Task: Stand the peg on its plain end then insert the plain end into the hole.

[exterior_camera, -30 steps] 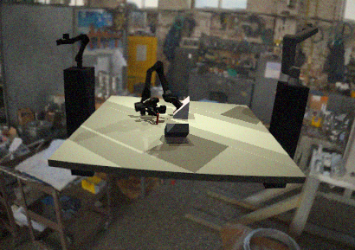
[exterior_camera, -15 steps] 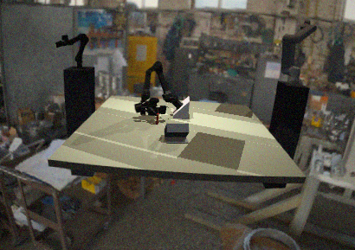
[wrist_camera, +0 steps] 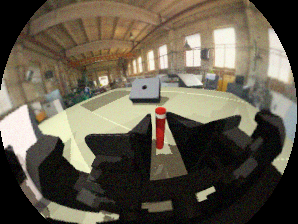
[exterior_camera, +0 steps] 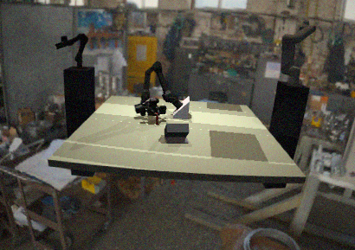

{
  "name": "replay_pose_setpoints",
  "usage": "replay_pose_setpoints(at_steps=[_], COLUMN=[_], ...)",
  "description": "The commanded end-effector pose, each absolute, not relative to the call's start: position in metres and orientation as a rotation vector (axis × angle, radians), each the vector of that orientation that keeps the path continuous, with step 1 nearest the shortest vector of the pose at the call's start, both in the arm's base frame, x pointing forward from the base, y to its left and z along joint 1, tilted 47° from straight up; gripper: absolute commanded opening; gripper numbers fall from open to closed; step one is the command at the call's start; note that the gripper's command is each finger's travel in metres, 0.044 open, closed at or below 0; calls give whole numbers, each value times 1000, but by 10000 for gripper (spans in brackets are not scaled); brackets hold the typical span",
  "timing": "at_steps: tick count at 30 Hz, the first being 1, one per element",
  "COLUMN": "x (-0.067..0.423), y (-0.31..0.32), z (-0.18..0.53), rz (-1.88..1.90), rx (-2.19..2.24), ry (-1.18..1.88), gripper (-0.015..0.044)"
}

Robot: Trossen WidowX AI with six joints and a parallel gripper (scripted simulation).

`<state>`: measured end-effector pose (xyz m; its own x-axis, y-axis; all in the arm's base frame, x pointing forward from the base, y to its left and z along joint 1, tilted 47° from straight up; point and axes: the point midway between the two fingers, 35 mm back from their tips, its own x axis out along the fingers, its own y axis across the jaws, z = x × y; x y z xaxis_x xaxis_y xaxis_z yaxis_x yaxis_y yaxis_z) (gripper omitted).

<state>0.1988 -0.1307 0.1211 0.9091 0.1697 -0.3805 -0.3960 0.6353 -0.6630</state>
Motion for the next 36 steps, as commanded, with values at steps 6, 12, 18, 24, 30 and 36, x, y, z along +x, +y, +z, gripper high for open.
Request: replay_pose_setpoints(at_steps=[6, 12, 18, 24, 30, 36], x=[199, 199, 199, 199, 199, 199], y=[-131, -131, -131, -131, -131, -131], z=[121, 121, 121, 121, 121, 121], rz=[329, 329, 329, 329, 329, 329], rx=[-823, -823, -823, -823, -823, -823], ry=[296, 296, 296, 296, 296, 296], gripper=[130, 130, 130, 183, 340, 440])
